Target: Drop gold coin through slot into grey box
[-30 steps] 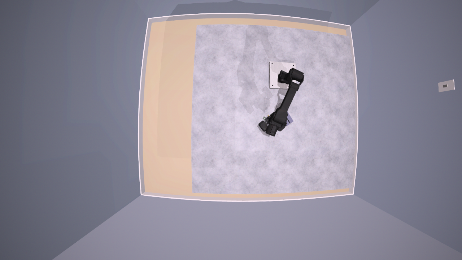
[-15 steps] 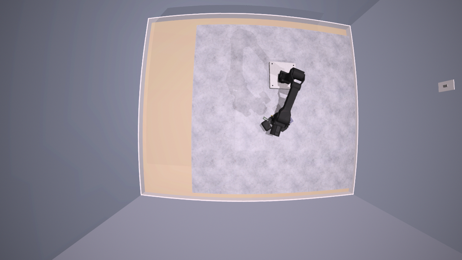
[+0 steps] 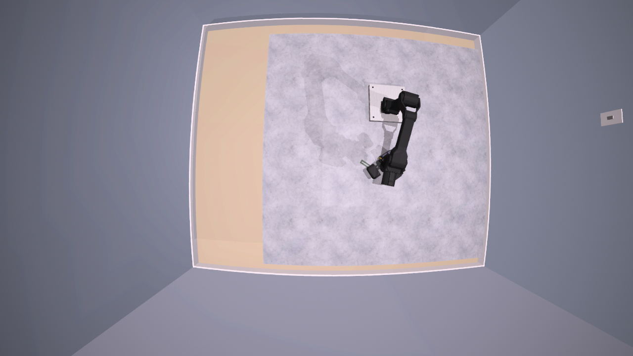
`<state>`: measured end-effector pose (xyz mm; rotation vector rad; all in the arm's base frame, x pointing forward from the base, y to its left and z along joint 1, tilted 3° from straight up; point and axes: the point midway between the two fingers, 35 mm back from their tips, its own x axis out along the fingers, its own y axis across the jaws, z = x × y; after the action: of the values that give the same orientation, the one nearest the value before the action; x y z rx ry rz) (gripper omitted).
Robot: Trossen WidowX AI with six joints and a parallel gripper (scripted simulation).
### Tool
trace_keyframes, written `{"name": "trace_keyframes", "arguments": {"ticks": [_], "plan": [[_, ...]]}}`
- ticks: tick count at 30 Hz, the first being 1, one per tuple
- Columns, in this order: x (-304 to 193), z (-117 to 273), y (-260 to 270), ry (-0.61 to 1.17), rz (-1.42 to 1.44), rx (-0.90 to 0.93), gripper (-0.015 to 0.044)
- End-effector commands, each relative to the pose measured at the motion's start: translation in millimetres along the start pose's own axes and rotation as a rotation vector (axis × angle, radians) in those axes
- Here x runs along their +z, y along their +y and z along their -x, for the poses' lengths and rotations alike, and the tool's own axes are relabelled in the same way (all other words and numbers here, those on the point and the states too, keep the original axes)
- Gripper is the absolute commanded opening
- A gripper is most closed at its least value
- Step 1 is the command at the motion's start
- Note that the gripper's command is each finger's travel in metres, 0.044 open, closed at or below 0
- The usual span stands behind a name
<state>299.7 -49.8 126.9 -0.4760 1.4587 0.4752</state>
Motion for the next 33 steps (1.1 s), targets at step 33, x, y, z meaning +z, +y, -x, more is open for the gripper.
{"name": "trace_keyframes", "arguments": {"ticks": [33], "plan": [[23, 0, 57, -0.001, 0.002, 0.004, 0.0]]}}
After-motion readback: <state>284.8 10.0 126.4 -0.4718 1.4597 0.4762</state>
